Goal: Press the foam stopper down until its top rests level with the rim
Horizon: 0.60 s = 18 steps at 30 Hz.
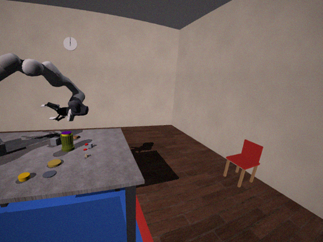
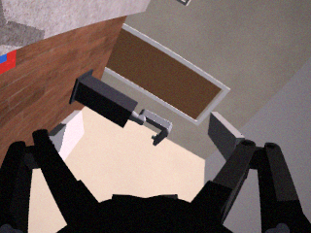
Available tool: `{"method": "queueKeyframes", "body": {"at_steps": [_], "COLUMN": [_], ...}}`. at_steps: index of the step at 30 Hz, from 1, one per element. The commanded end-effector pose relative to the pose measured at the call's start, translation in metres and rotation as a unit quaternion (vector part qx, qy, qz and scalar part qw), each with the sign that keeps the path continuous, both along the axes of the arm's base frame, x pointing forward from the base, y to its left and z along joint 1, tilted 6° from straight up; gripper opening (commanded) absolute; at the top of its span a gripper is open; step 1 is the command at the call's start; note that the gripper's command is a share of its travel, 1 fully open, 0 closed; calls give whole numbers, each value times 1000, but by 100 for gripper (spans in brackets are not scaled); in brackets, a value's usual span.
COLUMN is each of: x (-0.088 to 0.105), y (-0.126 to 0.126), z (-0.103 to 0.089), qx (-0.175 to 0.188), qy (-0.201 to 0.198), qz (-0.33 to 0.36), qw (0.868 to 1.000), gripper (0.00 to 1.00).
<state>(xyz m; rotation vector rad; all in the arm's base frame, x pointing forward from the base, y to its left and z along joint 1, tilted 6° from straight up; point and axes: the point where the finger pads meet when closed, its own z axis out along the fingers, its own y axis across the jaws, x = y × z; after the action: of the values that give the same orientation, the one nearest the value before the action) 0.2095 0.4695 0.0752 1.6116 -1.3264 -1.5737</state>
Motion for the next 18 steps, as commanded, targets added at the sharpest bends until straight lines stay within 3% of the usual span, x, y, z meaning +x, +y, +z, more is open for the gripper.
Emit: {"method": "queueKeyframes", "body": {"at_steps": [1,17,18], "x": [0,0,0], "y": [0,0,0], "z": [0,0,0], "qx": [0,0,0], "qy": [0,0,0], "qz": [0,0,0], "qw": [1000,1000,1000], "gripper": [100,100,0]}}
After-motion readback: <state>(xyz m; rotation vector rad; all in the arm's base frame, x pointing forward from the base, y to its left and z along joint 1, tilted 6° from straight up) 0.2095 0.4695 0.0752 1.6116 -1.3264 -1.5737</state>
